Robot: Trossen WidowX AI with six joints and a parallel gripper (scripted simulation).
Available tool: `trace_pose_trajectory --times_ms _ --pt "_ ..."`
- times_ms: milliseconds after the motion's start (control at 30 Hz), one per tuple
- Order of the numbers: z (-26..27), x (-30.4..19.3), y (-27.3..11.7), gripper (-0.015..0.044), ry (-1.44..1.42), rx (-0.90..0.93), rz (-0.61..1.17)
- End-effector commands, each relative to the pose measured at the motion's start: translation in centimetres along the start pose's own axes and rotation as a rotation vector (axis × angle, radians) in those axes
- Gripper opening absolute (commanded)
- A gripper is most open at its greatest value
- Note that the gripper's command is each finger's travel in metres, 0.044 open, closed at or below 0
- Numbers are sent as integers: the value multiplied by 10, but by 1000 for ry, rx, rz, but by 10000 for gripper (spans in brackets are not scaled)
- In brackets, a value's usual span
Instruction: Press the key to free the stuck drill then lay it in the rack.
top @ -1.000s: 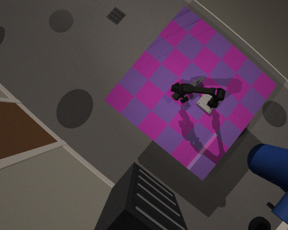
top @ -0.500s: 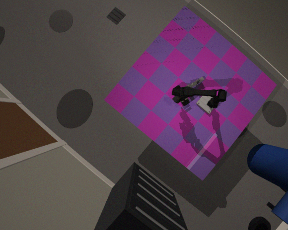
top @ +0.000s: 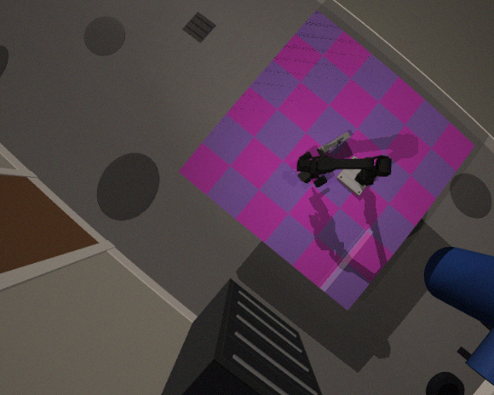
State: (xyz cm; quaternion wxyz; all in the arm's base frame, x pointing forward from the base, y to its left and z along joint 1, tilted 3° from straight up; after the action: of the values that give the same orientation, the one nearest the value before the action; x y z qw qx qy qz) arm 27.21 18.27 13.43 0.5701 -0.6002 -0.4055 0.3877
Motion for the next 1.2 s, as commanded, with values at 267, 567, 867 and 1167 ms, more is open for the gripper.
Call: trace_pose_trajectory --times_ms 267,567,867,1167 --pt "19 2 5 0 3 1 0" --pt "19 2 23 0 3 0 0" --pt "19 1 31 0 3 0 0" --pt "18 2 42 0 3 0 0"
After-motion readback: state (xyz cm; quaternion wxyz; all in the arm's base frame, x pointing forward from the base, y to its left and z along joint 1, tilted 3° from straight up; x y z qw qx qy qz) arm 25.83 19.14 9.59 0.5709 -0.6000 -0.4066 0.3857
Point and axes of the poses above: the point midway between the two fingers, 35 mm back from their tips, its own y axis out along the fingers, its own z axis across the jaws, x = y × z, the point moved 5 cm from there along -y, back along the fingers, and after that the axes turned 3 degrees about y, right-handed, at the moved point
